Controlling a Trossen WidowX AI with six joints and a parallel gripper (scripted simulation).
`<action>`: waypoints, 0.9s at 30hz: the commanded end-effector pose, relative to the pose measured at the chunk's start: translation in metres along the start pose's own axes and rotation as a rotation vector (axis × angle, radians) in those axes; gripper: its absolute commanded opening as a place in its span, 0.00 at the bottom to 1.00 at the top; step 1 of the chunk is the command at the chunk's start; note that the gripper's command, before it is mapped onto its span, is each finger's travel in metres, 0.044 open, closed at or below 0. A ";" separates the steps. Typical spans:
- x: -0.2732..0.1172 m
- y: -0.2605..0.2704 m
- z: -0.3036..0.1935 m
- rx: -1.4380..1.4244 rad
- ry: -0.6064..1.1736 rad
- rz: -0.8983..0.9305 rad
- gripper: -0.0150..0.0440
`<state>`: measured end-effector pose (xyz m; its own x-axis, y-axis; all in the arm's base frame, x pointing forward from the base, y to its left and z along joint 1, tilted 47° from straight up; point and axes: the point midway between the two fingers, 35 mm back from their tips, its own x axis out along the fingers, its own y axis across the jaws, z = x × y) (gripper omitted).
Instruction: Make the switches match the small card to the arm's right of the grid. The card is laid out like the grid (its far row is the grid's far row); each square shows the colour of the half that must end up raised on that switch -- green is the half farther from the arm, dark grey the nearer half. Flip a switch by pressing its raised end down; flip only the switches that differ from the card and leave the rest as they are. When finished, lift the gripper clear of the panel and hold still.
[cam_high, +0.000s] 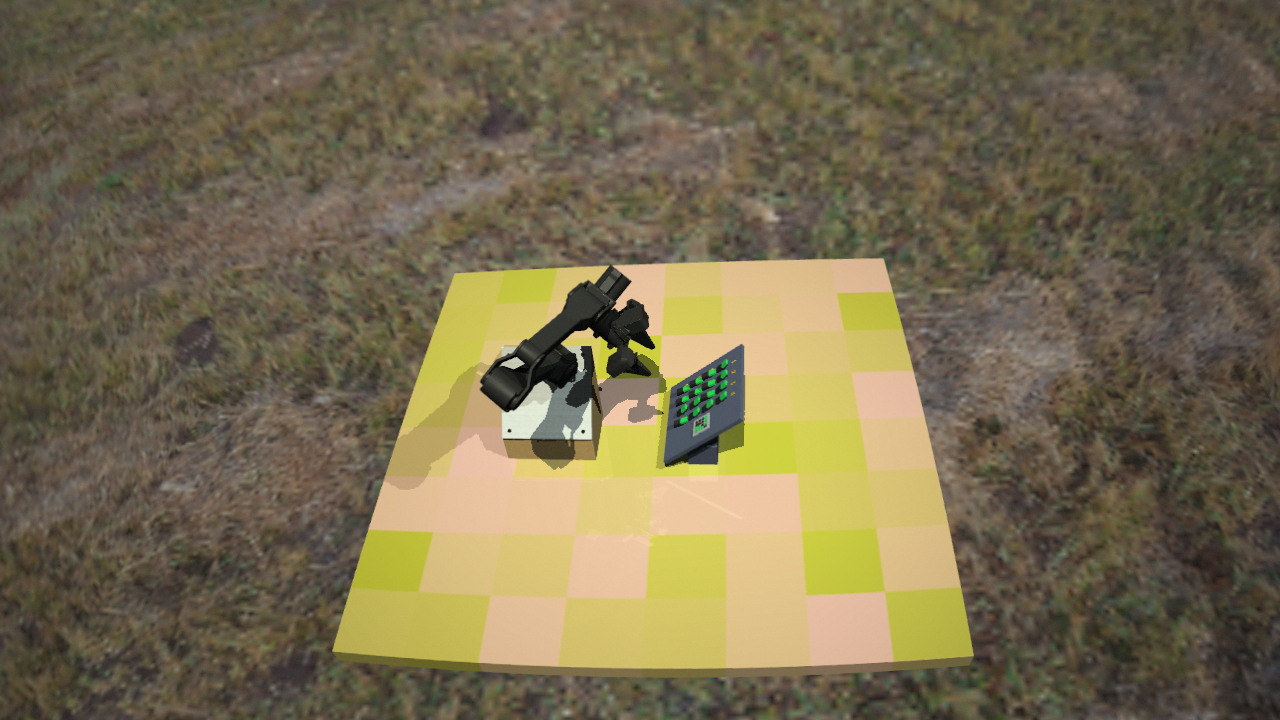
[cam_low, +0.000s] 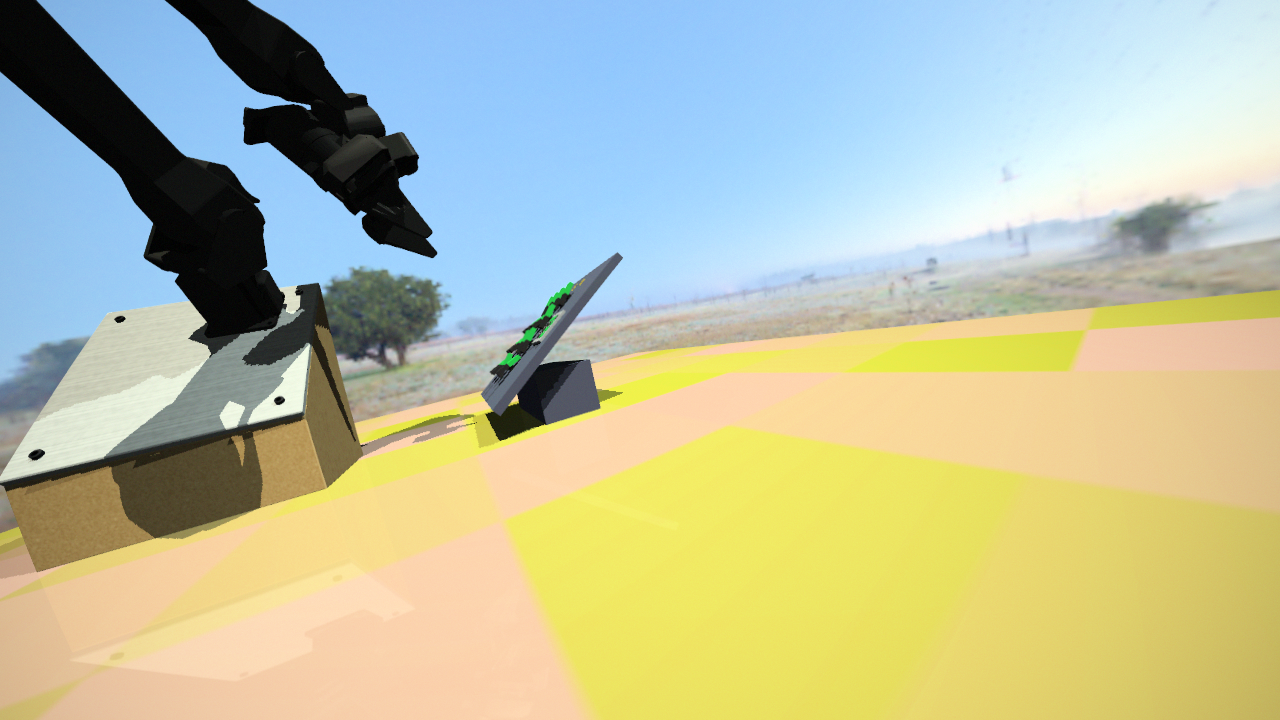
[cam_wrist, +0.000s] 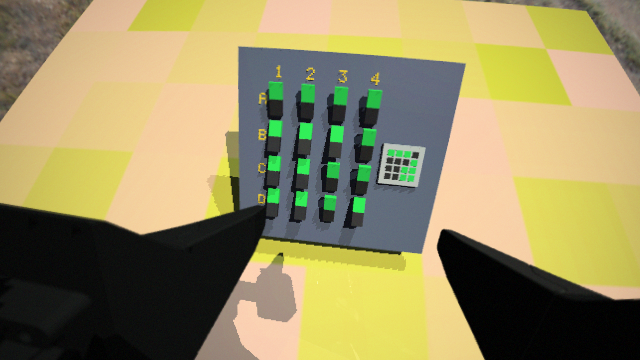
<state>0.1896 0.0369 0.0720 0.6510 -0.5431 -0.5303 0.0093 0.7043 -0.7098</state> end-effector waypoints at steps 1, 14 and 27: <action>0.001 0.001 0.001 0.000 0.002 0.002 0.89; 0.095 -0.023 0.069 -0.017 -0.006 -0.008 0.31; 0.113 -0.023 0.070 -0.017 0.007 -0.009 0.25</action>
<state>0.3036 0.0002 0.0679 0.6526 -0.5484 -0.5229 0.0064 0.6940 -0.7199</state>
